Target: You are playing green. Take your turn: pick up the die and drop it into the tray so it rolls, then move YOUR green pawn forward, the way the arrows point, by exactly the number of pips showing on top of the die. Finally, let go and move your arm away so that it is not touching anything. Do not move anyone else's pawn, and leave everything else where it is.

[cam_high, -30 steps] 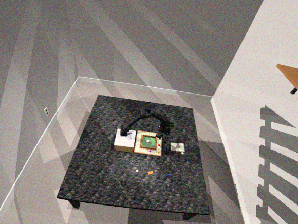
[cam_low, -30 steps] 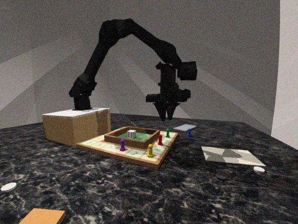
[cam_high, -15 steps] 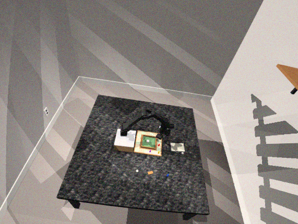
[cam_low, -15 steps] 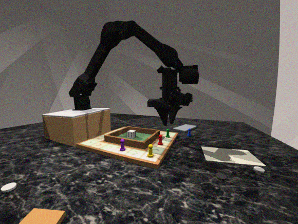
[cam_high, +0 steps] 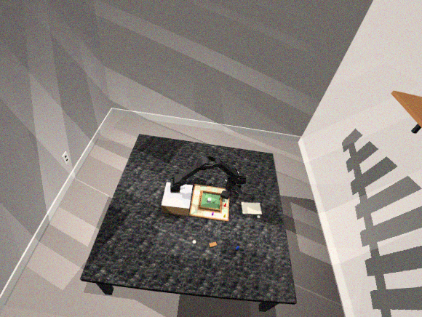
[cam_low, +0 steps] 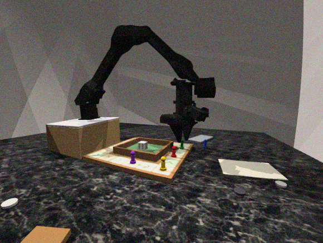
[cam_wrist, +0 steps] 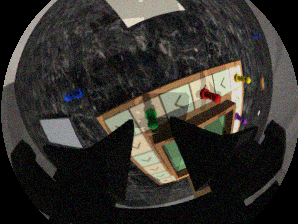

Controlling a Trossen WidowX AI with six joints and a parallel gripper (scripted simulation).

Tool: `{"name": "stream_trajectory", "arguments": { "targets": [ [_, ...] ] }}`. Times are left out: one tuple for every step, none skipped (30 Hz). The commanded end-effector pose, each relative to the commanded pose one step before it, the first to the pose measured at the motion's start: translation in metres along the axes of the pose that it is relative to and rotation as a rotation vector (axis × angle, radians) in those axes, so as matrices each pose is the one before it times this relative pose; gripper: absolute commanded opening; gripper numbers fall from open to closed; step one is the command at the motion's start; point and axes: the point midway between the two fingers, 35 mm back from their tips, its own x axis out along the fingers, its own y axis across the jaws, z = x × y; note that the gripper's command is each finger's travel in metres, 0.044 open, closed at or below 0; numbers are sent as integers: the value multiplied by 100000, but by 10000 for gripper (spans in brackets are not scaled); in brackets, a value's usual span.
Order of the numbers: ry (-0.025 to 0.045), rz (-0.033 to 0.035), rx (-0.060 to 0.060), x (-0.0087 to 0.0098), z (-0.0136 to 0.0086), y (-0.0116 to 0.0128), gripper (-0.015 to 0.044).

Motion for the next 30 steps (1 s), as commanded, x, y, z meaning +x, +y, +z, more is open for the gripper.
{"name": "stream_trajectory", "arguments": {
  "targets": [
    [1120,-274,191,1059,-307,-121,200],
    [1,-1,0,164,-4,-3,200],
    [1,-1,0,164,-5,-3,200],
    [1,-1,0,164,-6,-4,200],
    [1,-1,0,164,-6,-4,200],
    [1,-1,0,134,-6,-4,200],
    [0,-1,0,80,-4,-2,200],
    [0,0,0,27,-1,-1,200],
    [0,0,0,0,0,0,174],
    [0,0,0,0,0,0,147],
    [0,0,0,0,0,0,121],
    [0,0,0,0,0,0,95],
    [0,0,0,0,0,0,69],
    [0,0,0,0,0,0,43],
    [0,0,0,0,0,0,36],
    [0,0,0,0,0,0,29],
    [0,0,0,0,0,0,23],
    [0,0,0,0,0,0,16],
    [0,0,0,0,0,0,9],
    [0,0,0,0,0,0,3],
    [0,0,0,0,0,0,0],
    [0,0,0,0,0,0,0],
    [0,0,0,0,0,0,0],
    [-21,22,-36,-75,14,11,0],
    [-63,64,-109,-224,41,34,0],
    [-104,107,-182,-375,65,55,0],
    [-146,150,-255,-527,86,73,0],
    [-166,171,-291,-673,98,87,0],
    [-140,147,-244,-805,97,93,0],
    [-111,119,-194,-891,84,89,0]
  ]
}}
